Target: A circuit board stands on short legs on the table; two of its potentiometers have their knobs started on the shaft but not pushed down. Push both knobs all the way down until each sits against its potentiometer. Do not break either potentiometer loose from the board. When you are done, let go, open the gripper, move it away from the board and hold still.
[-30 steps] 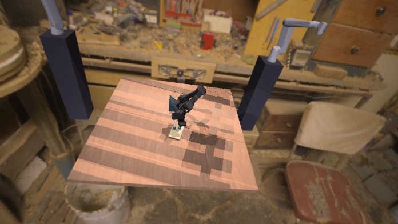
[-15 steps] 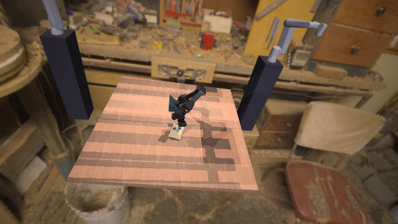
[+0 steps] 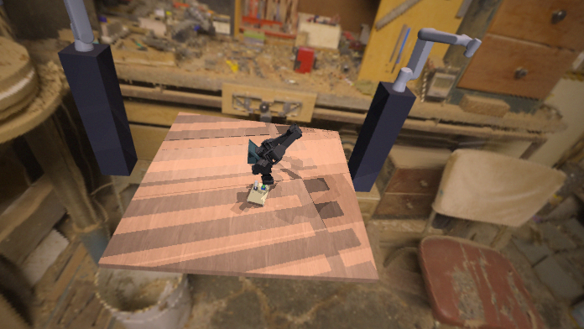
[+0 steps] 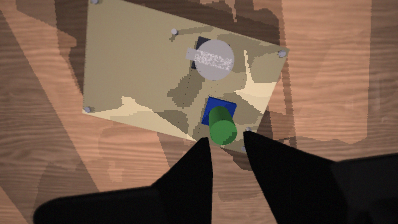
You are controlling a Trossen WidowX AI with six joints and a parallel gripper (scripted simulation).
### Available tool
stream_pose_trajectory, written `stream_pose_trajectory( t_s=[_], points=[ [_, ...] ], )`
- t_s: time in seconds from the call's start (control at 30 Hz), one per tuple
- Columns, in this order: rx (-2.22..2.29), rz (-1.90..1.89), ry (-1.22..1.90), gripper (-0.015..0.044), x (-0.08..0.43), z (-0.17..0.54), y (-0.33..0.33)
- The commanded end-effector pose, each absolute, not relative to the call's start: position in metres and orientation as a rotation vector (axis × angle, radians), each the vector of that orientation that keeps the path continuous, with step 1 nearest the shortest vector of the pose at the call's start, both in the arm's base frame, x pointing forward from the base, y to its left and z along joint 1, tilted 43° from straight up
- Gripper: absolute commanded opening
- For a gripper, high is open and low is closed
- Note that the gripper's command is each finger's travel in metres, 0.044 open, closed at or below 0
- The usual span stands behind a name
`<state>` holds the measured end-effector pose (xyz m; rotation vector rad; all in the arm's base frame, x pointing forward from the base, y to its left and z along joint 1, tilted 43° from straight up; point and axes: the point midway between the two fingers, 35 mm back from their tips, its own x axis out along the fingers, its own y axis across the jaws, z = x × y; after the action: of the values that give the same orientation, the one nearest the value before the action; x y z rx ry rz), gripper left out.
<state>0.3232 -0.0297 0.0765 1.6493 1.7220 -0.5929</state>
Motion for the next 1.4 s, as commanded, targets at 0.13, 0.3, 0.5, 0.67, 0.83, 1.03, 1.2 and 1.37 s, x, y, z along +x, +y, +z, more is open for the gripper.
stream_pose_trajectory(
  t_s=[0.13,0.3,0.5,0.67,0.83,1.03,1.2,1.37],
  points=[
    [1.667,-0.629,1.69,0.0131,0.319,0.08,-0.038],
    [1.618,-0.583,1.656,0.0,0.315,0.084,-0.051],
    [1.468,-0.397,1.662,0.0,0.316,0.084,-0.054],
    [1.34,-0.245,1.656,0.0,0.317,0.084,-0.056],
    [1.209,-0.096,1.641,0.0,0.318,0.083,-0.059],
    [1.051,0.075,1.611,0.0,0.319,0.083,-0.062],
    [0.917,0.214,1.577,0.0,0.32,0.083,-0.064],
    [0.782,0.347,1.534,0.0,0.321,0.082,-0.066]
  ],
)
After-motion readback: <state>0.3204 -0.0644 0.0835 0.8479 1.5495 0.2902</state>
